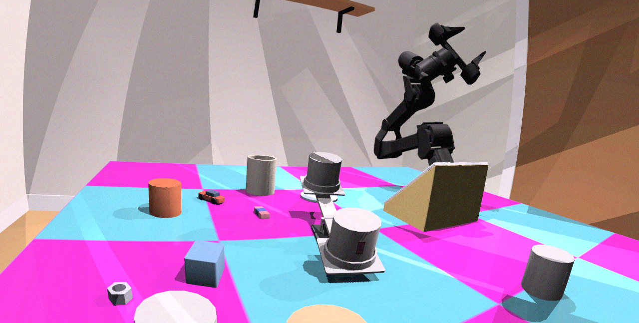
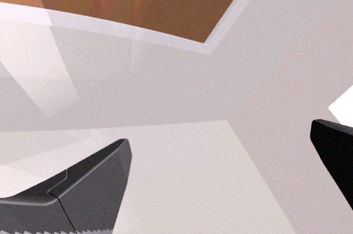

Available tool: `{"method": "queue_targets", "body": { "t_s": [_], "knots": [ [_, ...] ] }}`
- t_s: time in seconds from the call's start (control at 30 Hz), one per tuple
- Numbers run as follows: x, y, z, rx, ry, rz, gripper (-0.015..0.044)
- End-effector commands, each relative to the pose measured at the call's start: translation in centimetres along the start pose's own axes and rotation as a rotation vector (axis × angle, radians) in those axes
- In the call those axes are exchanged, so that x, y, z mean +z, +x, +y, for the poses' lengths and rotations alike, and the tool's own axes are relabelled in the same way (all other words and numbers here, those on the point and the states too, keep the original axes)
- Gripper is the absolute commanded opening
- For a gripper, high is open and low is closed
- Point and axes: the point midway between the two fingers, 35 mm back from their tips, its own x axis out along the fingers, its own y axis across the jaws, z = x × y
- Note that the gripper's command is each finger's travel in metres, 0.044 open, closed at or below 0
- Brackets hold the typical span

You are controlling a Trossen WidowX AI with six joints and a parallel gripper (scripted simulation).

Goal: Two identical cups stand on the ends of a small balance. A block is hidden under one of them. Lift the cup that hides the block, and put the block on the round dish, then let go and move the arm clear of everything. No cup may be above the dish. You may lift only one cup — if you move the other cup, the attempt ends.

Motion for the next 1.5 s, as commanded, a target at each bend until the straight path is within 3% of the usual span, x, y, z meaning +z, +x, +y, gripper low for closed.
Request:
{"method": "queue_targets", "body": {
  "t_s": [0.0,0.77,1.47],
  "knots": [
    [-1.8,0.3,-0.3,-0.010,0.117,0.078,0.0440],
    [-11.7,-0.6,1.5,-0.102,0.746,0.541,0.0440],
    [-19.1,-5.1,5.8,-0.300,1.225,1.043,0.0440]
  ]
}}
